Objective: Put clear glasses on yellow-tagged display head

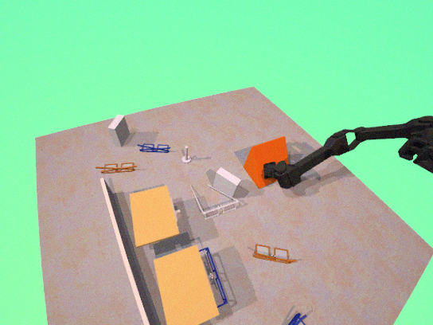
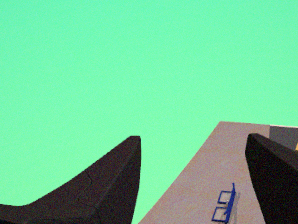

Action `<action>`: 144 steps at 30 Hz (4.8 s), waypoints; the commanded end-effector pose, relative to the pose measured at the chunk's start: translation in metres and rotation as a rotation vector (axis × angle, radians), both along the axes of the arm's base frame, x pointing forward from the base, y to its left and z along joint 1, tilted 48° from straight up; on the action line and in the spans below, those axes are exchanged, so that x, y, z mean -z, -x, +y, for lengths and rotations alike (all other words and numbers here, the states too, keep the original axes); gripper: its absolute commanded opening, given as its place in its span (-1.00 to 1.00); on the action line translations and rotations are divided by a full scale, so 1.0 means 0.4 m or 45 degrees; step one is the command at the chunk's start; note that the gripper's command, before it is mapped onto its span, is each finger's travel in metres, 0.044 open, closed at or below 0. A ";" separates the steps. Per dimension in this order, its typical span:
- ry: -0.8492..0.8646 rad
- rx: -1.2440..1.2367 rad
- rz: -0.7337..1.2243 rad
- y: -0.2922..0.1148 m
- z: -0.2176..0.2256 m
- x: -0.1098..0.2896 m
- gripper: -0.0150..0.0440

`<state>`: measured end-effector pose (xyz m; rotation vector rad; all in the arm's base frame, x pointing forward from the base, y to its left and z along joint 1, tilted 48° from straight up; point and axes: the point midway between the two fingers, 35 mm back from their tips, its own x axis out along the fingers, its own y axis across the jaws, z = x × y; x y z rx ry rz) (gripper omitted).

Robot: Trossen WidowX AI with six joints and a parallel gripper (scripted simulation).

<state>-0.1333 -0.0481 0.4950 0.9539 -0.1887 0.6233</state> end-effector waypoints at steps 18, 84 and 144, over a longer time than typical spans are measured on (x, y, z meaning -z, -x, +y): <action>0.948 0.023 0.754 -0.765 0.283 0.140 0.19; 0.802 -1.110 1.623 -1.101 0.243 1.077 -0.08; 0.808 -1.106 1.626 -1.114 0.214 1.046 -0.49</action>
